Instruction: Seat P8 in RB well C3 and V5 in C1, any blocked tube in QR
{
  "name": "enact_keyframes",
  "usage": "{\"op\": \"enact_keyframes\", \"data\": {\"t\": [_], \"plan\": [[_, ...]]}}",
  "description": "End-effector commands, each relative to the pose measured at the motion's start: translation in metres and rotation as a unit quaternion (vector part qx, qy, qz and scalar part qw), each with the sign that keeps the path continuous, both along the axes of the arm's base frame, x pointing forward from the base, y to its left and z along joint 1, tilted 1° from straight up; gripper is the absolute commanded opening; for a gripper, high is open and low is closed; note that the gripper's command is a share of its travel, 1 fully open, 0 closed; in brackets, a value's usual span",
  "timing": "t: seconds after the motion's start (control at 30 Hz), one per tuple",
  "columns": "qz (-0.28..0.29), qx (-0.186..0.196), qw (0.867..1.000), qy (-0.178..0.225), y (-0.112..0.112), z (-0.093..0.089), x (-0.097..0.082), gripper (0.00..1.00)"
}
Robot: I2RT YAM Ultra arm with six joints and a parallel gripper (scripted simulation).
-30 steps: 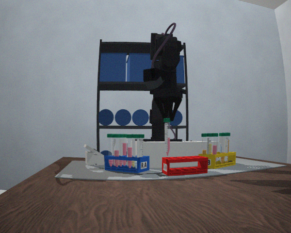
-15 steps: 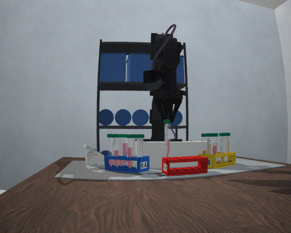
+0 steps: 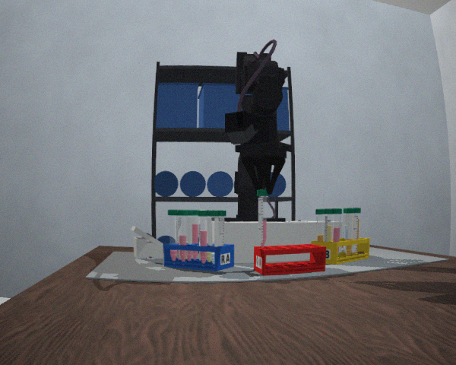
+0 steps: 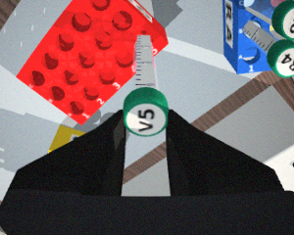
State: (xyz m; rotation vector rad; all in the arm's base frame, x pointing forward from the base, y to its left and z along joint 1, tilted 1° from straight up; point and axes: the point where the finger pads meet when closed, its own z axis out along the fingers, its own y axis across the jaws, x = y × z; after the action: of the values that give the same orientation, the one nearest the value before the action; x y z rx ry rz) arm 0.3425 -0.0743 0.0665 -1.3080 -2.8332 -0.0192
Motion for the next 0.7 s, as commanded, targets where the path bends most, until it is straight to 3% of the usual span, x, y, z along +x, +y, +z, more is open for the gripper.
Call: {"op": "enact_keyframes", "data": {"t": [0.0, 0.17, 0.3, 0.67], "plan": [[0.0, 0.002, 1.0, 0.003, 0.002, -0.008, 0.001, 0.0], [0.002, -0.001, 1.0, -0.009, 0.003, -0.002, 0.005, 0.0], [0.0, 0.002, 1.0, 0.006, 0.004, -0.012, 0.0, 0.0], [0.002, 0.002, 1.0, 0.002, 0.005, -0.016, 0.003, 0.0]]}}
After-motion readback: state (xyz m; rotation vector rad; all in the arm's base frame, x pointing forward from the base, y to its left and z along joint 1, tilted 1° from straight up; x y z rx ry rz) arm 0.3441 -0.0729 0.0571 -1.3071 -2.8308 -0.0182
